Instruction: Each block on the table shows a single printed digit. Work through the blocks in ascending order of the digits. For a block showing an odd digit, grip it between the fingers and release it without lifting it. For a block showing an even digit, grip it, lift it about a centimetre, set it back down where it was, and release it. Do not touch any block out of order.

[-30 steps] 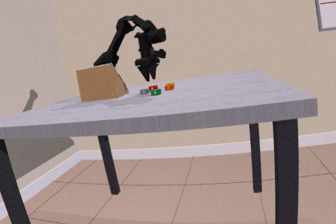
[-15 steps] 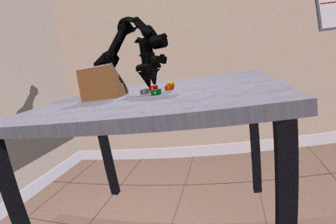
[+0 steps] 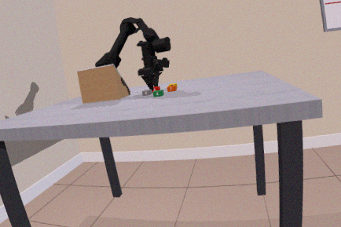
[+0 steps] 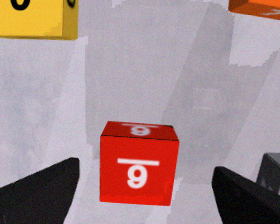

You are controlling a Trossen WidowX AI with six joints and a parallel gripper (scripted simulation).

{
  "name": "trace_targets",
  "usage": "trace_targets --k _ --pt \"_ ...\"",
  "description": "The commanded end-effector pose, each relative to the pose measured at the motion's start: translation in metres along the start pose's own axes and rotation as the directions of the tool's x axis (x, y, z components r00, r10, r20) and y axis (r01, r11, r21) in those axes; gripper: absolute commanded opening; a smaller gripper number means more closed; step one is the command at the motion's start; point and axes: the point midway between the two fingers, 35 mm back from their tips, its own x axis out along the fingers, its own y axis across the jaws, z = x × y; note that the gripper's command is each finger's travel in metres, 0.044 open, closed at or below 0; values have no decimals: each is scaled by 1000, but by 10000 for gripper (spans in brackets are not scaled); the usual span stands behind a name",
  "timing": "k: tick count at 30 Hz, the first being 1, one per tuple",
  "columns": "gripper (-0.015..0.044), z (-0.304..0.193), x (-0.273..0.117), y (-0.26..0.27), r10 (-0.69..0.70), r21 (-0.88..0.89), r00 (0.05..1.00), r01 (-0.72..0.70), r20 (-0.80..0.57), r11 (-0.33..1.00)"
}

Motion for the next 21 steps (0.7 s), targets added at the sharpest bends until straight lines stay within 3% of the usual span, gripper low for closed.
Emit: trace_targets --k 1,21 --pt "138 -2 2 0 5 6 1000 -5 -4 1000" --pt "120 -2 2 0 5 6 1000 -5 -4 1000"
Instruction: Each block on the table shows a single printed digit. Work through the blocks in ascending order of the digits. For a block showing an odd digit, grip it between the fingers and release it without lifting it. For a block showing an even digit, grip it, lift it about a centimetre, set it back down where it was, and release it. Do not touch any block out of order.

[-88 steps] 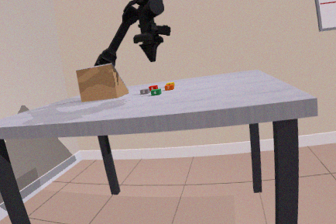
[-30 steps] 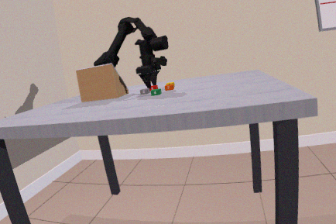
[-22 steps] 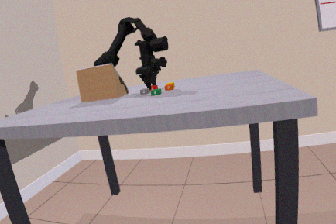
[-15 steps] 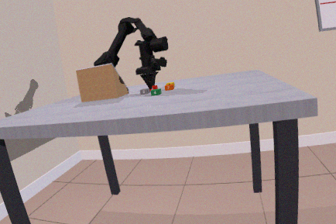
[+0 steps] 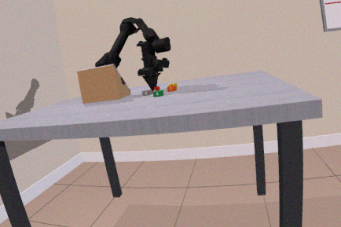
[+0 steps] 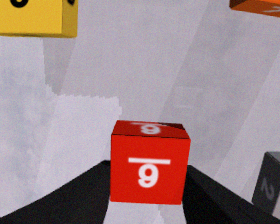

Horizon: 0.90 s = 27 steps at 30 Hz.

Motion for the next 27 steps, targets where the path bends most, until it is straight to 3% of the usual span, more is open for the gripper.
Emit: trace_targets --k 1,27 --pt "120 -1 1 0 4 5 1000 -4 -2 1000" --pt "120 -1 -14 0 3 5 1000 -3 -2 1000"
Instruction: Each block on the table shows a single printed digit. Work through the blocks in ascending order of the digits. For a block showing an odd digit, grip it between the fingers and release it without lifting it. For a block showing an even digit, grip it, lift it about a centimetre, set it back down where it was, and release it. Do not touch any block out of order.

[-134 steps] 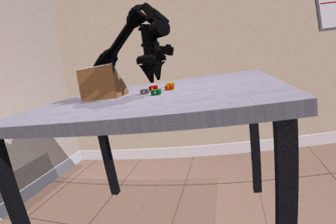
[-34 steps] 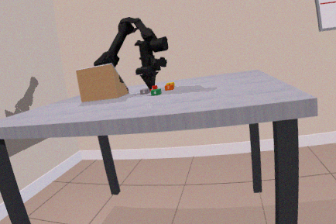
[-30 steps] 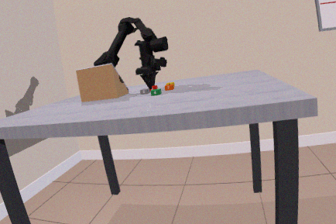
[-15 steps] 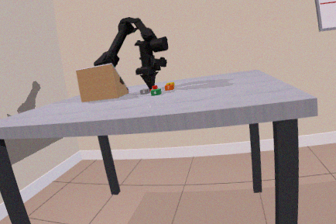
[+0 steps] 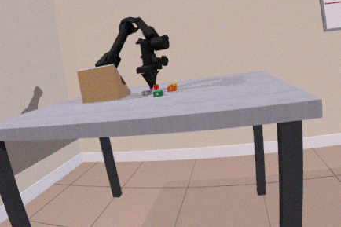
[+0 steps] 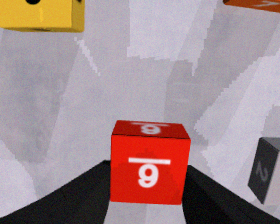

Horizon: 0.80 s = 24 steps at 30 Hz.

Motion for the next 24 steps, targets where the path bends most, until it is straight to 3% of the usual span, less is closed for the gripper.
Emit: trace_targets --k 1,24 --pt "120 3 -4 0 -5 -6 1000 5 5 1000" --pt "120 3 9 0 -4 -6 1000 4 5 1000"
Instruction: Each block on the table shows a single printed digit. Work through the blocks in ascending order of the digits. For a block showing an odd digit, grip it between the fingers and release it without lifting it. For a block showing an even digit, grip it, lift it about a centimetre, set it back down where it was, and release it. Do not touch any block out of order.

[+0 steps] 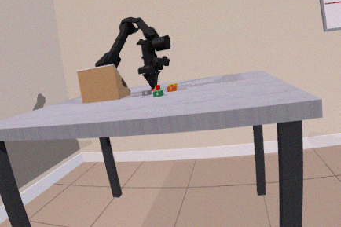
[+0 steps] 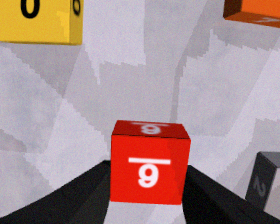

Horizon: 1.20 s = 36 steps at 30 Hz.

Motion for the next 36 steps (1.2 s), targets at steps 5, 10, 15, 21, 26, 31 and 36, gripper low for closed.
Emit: trace_targets --k 5,10,15,21,26,31,36 --pt "120 -4 8 0 4 8 1000 -4 -10 1000" --pt "120 -4 8 0 4 8 1000 -4 -10 1000" --pt "199 -4 8 0 4 8 1000 -4 -10 1000" --pt "356 -4 8 0 4 8 1000 -4 -10 1000" --pt "400 -4 6 0 4 8 1000 -4 -10 1000" --pt "400 -3 -28 0 2 8 1000 -2 -10 1000" --pt "348 -2 -39 -1 -1 8 1000 1 -9 1000"
